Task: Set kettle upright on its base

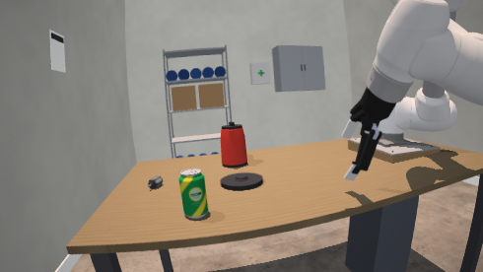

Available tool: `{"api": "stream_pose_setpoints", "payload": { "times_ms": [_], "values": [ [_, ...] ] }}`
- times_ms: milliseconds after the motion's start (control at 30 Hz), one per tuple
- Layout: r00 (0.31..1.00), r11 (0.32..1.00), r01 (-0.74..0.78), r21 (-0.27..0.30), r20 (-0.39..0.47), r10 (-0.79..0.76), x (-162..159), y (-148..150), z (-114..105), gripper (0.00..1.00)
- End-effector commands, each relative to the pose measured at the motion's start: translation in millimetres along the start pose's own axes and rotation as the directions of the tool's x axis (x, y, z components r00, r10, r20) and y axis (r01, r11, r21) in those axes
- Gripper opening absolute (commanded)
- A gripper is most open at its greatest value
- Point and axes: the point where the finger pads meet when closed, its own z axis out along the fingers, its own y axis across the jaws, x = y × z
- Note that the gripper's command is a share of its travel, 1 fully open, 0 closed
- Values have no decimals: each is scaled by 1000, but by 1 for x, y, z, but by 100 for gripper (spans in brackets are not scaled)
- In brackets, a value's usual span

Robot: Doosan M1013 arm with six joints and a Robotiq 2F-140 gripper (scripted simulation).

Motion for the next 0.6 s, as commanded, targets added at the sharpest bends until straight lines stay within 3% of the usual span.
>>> {"api": "stream_pose_setpoints", "payload": {
  "times_ms": [0, 533, 567],
  "values": [
    [1000, 1000, -1, -1, 0, 1, 0, 0, -1, 100],
    [1000, 1000, -1, -1, 0, 1, 0, 0, -1, 100],
    [1000, 1000, -1, -1, 0, 1, 0, 0, -1, 52]
  ]
}}
